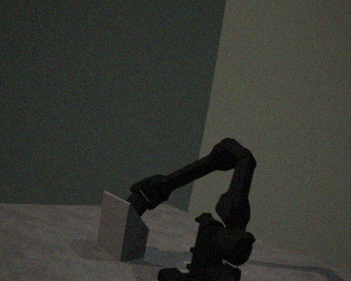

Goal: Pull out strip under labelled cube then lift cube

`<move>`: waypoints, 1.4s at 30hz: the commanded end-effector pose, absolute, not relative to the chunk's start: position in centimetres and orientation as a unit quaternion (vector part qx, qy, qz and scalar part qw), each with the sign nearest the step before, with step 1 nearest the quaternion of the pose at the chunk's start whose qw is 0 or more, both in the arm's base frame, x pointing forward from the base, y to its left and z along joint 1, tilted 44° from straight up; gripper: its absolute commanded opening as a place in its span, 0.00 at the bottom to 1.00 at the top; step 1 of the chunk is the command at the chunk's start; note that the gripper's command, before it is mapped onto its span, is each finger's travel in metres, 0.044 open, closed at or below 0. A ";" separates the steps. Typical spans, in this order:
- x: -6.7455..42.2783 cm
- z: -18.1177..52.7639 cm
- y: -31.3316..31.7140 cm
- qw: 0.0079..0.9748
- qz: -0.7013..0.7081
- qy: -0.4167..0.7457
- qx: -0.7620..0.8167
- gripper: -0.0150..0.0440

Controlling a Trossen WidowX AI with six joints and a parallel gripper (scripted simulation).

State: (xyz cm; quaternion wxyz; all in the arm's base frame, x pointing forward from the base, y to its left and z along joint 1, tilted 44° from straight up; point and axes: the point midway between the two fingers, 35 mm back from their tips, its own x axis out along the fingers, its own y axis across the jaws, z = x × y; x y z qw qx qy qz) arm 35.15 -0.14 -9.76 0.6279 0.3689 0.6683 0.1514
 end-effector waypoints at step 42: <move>28.1 -9.1 2.0 0.618 0.152 0.676 0.372 0.25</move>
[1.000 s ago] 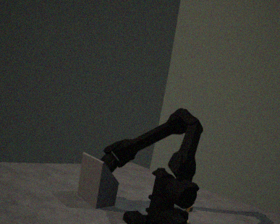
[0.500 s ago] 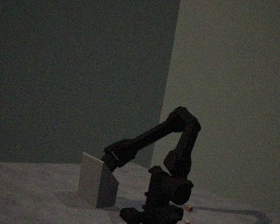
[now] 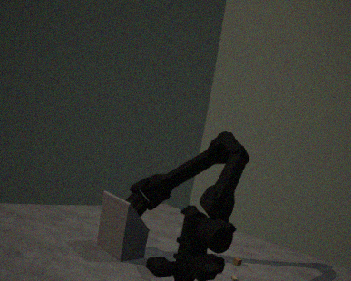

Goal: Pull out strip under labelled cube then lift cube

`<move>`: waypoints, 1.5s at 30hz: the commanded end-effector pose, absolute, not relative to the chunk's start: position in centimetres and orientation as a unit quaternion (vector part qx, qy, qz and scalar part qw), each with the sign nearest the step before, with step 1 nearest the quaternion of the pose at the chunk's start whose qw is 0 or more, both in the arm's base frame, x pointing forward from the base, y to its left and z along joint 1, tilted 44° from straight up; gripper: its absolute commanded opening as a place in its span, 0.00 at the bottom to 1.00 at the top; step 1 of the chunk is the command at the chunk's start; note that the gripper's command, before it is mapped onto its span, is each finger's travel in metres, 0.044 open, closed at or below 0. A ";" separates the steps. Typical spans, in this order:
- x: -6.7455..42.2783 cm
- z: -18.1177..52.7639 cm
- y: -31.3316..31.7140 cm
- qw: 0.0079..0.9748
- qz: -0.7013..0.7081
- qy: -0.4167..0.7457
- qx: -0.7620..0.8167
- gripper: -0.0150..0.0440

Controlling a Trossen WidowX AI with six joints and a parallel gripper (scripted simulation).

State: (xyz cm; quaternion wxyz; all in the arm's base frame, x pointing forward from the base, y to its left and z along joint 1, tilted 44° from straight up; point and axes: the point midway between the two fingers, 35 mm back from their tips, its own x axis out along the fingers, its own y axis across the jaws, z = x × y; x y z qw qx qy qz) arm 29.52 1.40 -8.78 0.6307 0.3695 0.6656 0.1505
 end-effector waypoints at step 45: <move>22.3 -8.1 3.5 0.617 0.152 0.677 0.372 0.25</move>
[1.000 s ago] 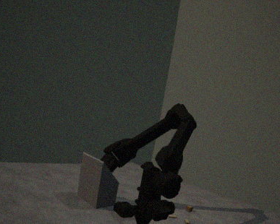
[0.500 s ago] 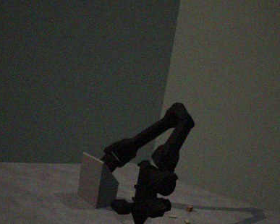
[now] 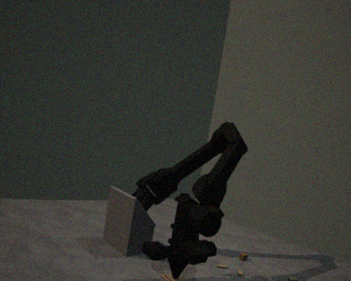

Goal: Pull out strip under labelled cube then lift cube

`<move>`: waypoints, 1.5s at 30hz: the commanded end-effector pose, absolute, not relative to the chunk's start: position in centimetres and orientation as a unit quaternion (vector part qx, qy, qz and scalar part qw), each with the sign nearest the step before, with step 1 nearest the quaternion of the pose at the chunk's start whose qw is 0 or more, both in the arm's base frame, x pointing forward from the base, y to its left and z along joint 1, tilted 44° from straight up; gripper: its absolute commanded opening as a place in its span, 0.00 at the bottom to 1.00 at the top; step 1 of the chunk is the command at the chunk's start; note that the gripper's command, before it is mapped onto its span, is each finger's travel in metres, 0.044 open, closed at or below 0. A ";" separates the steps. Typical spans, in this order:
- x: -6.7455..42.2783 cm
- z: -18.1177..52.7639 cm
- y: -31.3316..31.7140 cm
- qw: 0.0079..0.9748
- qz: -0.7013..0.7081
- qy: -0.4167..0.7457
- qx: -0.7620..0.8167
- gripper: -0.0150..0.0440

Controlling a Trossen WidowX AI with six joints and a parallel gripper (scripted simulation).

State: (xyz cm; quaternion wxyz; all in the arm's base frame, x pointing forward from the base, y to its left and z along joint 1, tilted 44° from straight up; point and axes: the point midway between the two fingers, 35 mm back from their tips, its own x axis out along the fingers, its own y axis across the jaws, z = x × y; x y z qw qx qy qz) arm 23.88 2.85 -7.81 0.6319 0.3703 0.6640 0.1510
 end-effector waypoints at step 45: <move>17.9 -7.3 4.6 0.616 0.151 0.677 0.373 0.25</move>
